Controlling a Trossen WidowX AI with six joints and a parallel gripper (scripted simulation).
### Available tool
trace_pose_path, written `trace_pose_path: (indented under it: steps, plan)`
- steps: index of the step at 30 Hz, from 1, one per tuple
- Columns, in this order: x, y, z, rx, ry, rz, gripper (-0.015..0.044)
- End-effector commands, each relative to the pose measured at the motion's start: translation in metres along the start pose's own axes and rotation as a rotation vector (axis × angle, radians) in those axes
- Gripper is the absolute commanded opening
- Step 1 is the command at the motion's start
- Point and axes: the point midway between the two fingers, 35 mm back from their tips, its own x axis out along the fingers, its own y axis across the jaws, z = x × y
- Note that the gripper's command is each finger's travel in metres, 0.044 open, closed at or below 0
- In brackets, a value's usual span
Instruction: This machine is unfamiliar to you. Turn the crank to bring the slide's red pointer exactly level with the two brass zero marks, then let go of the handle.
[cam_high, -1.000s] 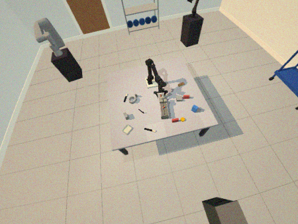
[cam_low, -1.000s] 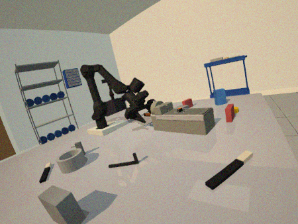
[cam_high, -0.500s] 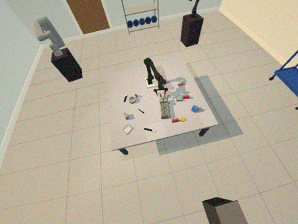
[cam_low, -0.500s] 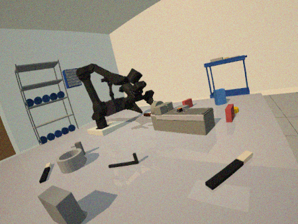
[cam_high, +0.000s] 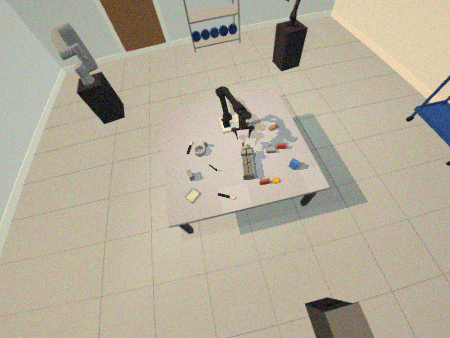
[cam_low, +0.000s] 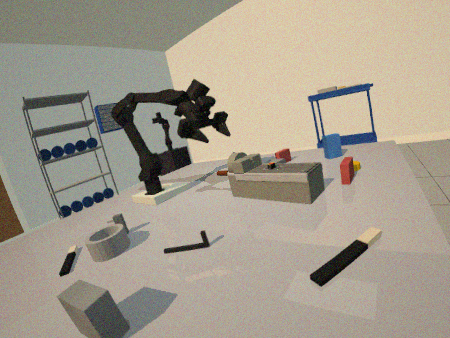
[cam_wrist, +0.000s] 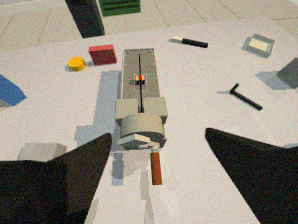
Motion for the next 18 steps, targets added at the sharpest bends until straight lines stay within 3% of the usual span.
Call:
trace_pose_path:
  steps: [1, 18]
  plan:
    - [-0.013, -0.001, 0.009, -0.002, 0.001, 0.004, 0.0440]
    - [0.044, 0.000, 0.075, -0.207, 0.112, 0.167, 0.0440]
